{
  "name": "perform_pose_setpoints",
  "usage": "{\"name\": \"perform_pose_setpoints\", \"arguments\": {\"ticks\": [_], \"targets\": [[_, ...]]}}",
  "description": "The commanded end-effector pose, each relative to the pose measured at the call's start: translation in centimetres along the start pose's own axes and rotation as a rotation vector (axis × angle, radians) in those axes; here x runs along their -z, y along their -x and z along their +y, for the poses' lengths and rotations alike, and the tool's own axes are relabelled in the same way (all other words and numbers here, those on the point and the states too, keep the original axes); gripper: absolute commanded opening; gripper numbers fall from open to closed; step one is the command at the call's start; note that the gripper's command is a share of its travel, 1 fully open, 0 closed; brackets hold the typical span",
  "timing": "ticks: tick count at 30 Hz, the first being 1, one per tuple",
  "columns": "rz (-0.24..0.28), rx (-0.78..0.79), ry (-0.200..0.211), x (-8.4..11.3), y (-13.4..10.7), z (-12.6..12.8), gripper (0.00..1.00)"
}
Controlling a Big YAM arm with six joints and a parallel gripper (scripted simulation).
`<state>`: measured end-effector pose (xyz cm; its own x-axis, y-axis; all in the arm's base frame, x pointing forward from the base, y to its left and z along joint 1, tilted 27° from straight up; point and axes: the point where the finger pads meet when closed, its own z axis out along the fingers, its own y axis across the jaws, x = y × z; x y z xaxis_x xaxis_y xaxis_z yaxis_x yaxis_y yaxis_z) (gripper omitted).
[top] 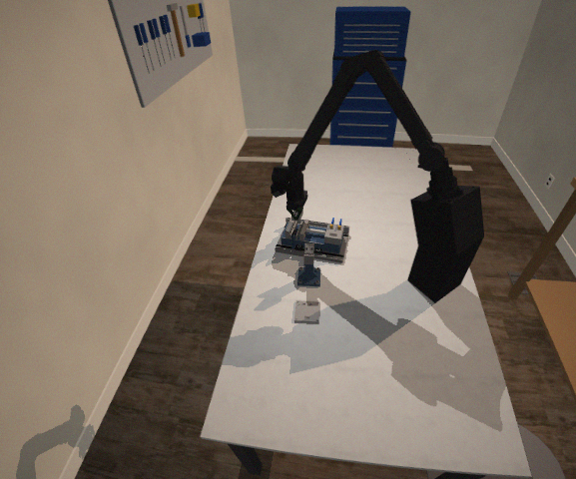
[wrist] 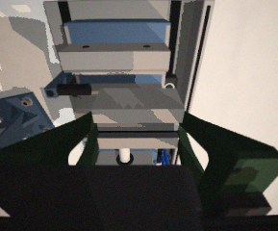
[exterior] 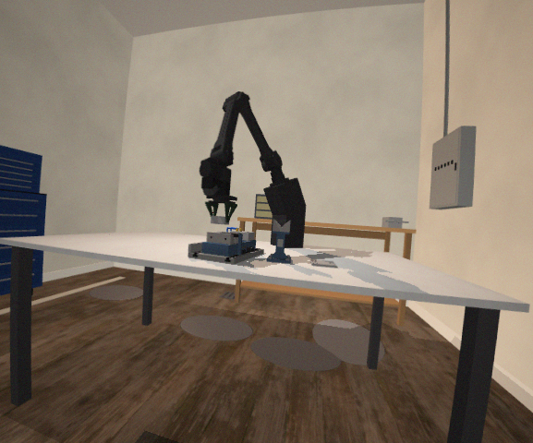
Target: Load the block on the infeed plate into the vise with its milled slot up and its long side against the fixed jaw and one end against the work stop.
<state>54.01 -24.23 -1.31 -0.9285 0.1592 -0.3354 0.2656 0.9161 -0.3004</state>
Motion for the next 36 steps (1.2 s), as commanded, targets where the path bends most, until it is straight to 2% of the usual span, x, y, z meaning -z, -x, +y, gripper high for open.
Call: {"name": "perform_pose_setpoints", "arguments": {"ticks": [1,36], "targets": [[-0.016,0.004,-0.001,-0.52,0.76,-0.24,0.0],[-0.014,0.004,0.0,-0.6,0.56,-0.19,0.0]]}}
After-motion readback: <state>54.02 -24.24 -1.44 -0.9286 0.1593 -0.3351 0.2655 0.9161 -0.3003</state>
